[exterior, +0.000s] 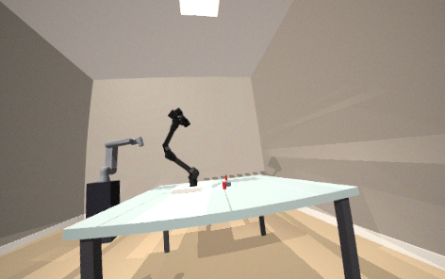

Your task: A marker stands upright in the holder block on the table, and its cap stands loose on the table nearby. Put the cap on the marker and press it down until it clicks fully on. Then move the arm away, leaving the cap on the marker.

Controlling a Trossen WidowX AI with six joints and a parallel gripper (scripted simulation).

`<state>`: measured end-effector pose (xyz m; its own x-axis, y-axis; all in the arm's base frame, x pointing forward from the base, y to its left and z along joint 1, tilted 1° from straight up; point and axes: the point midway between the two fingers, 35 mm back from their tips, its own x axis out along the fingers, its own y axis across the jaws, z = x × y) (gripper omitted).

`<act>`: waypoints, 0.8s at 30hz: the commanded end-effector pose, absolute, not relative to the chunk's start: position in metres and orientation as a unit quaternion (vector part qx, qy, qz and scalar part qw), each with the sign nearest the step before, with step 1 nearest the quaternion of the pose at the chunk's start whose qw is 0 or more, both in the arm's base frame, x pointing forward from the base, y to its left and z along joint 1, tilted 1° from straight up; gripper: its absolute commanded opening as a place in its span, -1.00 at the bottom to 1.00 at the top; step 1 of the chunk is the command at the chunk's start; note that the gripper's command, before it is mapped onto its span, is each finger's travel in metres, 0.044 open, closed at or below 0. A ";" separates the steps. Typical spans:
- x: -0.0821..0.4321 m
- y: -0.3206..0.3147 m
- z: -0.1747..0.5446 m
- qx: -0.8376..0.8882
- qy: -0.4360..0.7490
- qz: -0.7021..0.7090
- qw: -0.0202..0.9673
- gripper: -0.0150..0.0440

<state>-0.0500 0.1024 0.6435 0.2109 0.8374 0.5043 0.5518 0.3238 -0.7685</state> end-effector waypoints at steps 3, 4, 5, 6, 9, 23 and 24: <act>0.058 0.114 0.620 -0.616 -0.487 0.147 0.601 0.32; 0.074 0.114 0.615 -0.623 -0.466 0.149 0.611 0.32; 0.091 0.113 0.609 -0.630 -0.444 0.152 0.619 0.32; 0.107 0.112 0.602 -0.636 -0.421 0.154 0.628 0.32; 0.153 0.105 0.579 -0.655 -0.351 0.160 0.649 0.32; 0.276 0.050 0.472 -0.672 -0.097 0.193 0.708 0.32; 0.282 0.045 0.463 -0.670 -0.077 0.196 0.712 0.32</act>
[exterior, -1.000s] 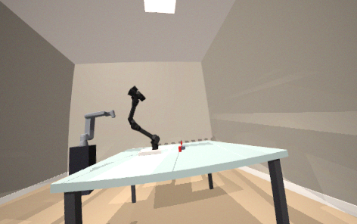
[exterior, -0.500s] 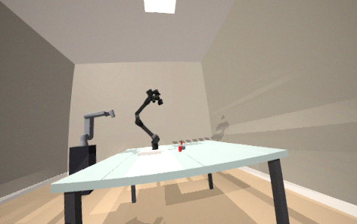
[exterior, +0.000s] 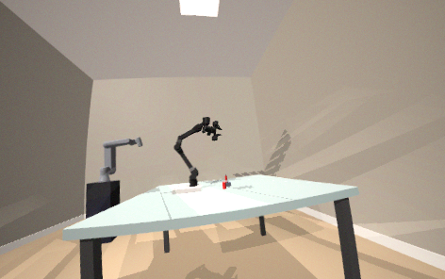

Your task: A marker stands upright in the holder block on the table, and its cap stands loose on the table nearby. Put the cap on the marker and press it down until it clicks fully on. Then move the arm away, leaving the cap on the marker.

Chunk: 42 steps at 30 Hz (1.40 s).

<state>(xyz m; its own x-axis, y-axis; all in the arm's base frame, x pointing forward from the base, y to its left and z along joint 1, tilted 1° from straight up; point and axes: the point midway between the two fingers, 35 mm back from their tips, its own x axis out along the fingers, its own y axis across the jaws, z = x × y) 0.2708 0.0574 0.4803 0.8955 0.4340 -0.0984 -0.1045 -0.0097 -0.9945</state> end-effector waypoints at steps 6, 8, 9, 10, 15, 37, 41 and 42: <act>0.312 0.010 0.406 -0.676 0.036 0.215 0.704 0.32; 0.321 -0.008 0.377 -0.677 0.090 0.227 0.694 0.32; 0.324 -0.017 0.363 -0.676 0.116 0.234 0.689 0.32; 0.326 -0.026 0.348 -0.674 0.142 0.242 0.683 0.32; 0.323 -0.068 0.277 -0.654 0.267 0.291 0.645 0.32; 0.235 -0.140 0.109 -0.512 0.498 0.486 0.504 0.32; 0.233 -0.140 0.092 -0.512 0.498 0.486 0.504 0.32; 0.233 -0.140 0.092 -0.512 0.498 0.486 0.504 0.32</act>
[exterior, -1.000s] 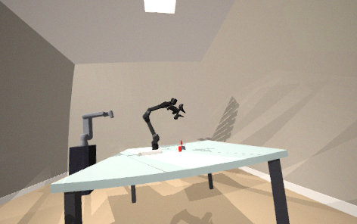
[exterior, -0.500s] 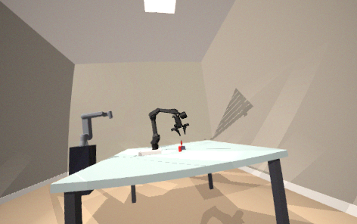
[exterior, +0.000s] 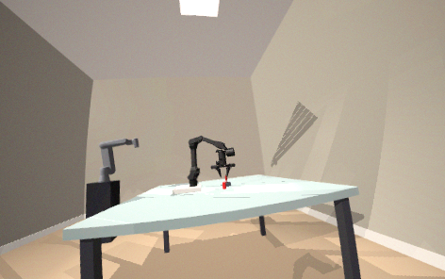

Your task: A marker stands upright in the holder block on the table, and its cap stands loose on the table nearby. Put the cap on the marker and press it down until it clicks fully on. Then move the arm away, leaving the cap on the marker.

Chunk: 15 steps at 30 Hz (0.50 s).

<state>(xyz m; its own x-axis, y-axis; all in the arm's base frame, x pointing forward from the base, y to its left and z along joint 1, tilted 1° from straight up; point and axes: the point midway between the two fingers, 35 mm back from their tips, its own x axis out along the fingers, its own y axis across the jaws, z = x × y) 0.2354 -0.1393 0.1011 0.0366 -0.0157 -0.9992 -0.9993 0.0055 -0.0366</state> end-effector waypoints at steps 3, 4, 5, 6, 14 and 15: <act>0.233 -0.140 0.087 -0.512 0.498 0.486 0.504 0.32; 0.232 -0.140 0.081 -0.512 0.498 0.486 0.504 0.32; 0.232 -0.140 0.078 -0.512 0.498 0.486 0.504 0.32; 0.232 -0.140 0.077 -0.512 0.498 0.486 0.504 0.32; 0.233 -0.141 0.069 -0.512 0.498 0.486 0.504 0.32; 0.233 -0.141 0.068 -0.512 0.498 0.486 0.504 0.32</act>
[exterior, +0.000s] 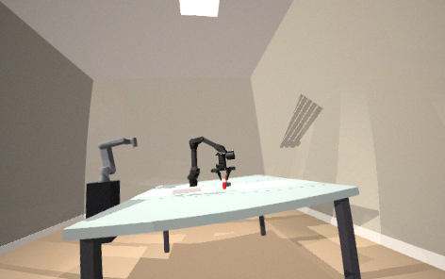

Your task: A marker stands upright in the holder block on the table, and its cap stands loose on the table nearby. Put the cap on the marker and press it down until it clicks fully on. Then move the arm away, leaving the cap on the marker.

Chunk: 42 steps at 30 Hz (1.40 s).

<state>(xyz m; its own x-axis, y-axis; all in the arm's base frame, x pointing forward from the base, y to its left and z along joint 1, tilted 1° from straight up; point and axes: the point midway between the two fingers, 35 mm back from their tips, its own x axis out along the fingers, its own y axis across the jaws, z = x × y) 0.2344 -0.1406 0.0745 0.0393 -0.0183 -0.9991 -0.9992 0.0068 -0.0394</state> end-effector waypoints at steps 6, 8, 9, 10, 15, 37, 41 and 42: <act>0.233 -0.141 0.058 -0.512 0.498 0.486 0.504 0.32; 0.233 -0.141 0.055 -0.512 0.498 0.486 0.504 0.32; 0.233 -0.141 0.053 -0.512 0.498 0.486 0.504 0.32; 0.233 -0.141 0.051 -0.512 0.498 0.486 0.504 0.32; 0.233 -0.141 0.043 -0.512 0.498 0.486 0.504 0.32; 0.232 -0.141 0.024 -0.512 0.498 0.487 0.504 -0.13; 0.233 -0.141 0.024 -0.512 0.498 0.487 0.504 -0.22; 0.233 -0.141 0.024 -0.512 0.498 0.487 0.504 -0.24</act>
<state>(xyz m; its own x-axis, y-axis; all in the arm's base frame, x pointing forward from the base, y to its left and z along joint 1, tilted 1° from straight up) 0.2330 -0.1403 0.0243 0.0326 -0.0149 -0.9994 -0.9994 0.0068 -0.0327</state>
